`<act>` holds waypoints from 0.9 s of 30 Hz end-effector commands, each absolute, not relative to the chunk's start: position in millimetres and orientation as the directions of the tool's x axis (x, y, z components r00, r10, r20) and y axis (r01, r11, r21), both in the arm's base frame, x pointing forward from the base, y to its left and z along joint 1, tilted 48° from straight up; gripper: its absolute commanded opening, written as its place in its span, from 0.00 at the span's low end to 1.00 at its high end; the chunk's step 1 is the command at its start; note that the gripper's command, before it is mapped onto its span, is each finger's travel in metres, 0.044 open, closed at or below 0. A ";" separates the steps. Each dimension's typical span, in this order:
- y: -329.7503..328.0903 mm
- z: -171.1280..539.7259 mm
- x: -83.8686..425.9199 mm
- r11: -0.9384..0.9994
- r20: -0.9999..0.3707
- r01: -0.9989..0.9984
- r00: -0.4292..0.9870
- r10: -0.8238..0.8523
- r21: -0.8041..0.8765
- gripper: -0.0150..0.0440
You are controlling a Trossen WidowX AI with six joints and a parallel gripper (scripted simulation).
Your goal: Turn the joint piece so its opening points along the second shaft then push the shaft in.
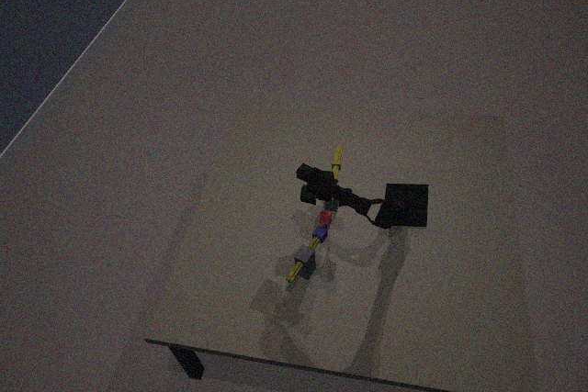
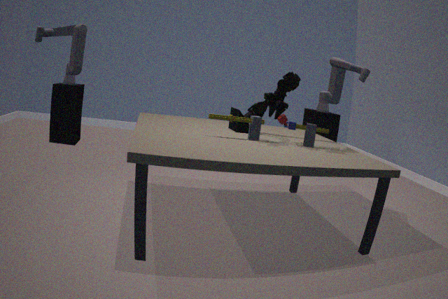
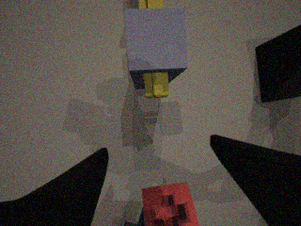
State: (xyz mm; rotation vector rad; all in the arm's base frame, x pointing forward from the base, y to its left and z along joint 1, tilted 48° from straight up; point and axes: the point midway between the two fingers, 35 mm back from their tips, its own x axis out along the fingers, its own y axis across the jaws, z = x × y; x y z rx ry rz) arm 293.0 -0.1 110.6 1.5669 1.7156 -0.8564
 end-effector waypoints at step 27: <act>52.5 124.4 289.1 0.073 -0.816 0.997 -0.066 0.575 -0.029 1.00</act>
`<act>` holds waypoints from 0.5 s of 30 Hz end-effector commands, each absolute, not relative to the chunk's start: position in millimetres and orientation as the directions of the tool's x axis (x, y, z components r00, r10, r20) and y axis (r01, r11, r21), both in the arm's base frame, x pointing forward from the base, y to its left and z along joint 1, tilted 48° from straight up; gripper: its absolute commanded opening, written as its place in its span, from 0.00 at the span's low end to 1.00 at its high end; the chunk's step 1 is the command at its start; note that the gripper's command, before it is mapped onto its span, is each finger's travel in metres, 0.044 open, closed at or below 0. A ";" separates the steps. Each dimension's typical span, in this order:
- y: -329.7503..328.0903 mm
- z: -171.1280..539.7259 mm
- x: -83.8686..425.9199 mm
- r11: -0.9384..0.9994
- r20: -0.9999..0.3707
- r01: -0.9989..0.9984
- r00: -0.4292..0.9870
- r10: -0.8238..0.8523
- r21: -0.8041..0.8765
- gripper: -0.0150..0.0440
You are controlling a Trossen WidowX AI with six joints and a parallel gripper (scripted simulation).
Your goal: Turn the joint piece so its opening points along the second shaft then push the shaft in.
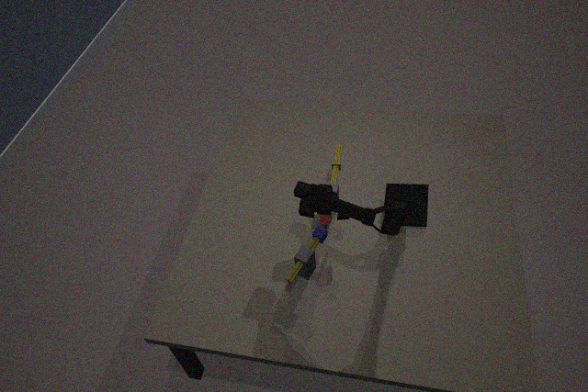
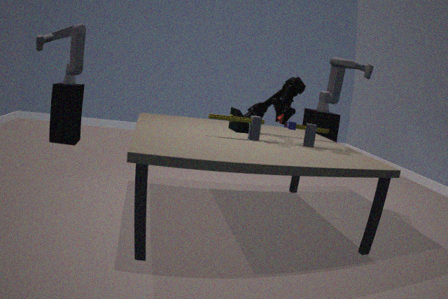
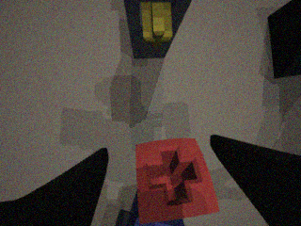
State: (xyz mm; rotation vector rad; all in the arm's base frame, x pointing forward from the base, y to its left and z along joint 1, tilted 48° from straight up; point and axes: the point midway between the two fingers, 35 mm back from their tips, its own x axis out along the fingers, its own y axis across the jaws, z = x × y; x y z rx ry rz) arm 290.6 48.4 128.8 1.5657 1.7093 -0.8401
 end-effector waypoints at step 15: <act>53.2 123.6 289.0 0.073 -0.816 0.997 -0.066 0.575 -0.029 0.56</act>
